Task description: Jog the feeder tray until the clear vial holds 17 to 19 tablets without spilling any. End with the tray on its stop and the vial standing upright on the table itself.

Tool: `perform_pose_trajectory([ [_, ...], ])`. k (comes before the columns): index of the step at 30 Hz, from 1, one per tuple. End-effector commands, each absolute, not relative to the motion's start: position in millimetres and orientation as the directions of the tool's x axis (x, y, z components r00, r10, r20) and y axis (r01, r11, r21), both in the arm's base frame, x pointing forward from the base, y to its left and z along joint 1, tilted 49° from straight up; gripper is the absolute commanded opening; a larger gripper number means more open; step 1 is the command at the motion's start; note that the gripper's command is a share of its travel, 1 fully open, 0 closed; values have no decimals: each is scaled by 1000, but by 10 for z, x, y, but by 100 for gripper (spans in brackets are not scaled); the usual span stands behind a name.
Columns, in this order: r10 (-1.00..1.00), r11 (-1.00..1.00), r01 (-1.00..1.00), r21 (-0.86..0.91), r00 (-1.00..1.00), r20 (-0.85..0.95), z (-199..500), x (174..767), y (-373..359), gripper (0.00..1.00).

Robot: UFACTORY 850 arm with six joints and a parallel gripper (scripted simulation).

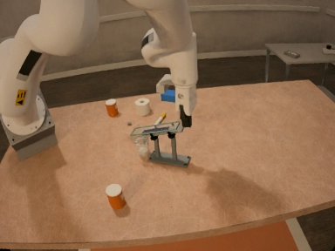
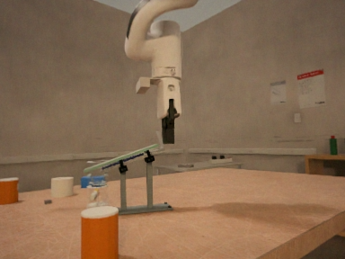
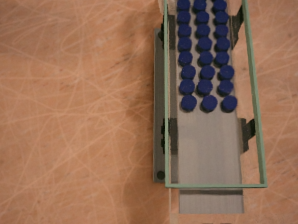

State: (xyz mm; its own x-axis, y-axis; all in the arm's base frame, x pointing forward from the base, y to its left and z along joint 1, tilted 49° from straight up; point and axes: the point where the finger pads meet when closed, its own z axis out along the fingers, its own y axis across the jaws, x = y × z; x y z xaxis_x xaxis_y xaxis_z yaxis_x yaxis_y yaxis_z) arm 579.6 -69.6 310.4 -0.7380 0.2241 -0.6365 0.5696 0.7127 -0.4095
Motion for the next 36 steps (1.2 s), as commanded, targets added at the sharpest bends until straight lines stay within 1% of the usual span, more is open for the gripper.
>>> perform_pose_trajectory([
  [1, 225, 713, 569, -410, -739, -635, 3078, 5777, -692, 0],
  [5, 225, 713, 569, -410, -739, -635, 3289, 5933, -696, 0],
  [14, 225, 713, 569, -410, -739, -635, 3297, 5939, -696, 0],
  [31, 225, 713, 569, -410, -739, -635, 3070, 5771, -692, 0],
  [36, 225, 713, 569, -410, -739, -635, 3289, 5933, -696, 0],
])
